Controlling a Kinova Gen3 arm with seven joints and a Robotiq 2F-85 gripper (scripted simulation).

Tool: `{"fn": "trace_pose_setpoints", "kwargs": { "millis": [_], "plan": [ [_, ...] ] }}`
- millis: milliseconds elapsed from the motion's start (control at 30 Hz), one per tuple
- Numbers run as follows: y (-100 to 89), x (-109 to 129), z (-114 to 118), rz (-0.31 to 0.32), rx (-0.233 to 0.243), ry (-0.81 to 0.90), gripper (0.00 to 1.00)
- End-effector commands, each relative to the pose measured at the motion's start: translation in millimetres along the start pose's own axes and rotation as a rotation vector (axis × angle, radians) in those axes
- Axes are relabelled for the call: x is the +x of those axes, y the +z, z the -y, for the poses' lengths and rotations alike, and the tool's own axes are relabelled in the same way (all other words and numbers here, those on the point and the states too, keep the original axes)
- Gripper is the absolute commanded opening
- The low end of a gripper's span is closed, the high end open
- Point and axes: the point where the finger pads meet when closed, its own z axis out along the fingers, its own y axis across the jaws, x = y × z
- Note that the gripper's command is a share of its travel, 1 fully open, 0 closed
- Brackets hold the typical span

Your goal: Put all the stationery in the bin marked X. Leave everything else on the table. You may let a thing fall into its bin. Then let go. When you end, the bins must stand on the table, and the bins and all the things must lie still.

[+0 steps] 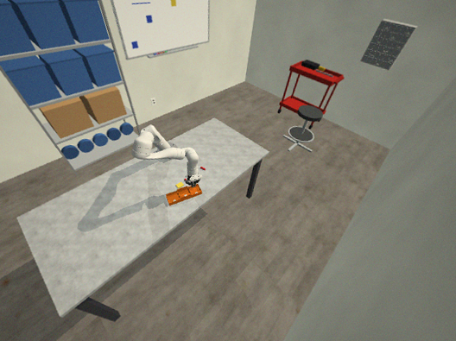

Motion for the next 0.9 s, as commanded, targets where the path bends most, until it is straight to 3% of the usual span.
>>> {"fn": "trace_pose_setpoints", "kwargs": {
  "millis": [0, 433, 633, 833, 867],
  "plan": [
    [-5.0, 2, 0, -0.006, 0.001, 0.001, 0.09],
    [-19.7, 2, 0, -0.006, 0.001, 0.001, 0.09],
    [-43.7, 2, 0, -0.006, 0.001, 0.001, 0.09],
    [-46.1, 2, 0, -0.006, 0.001, 0.001, 0.09],
    [-54.4, 2, 0, -0.006, 0.001, 0.001, 0.09]
  ]
}}
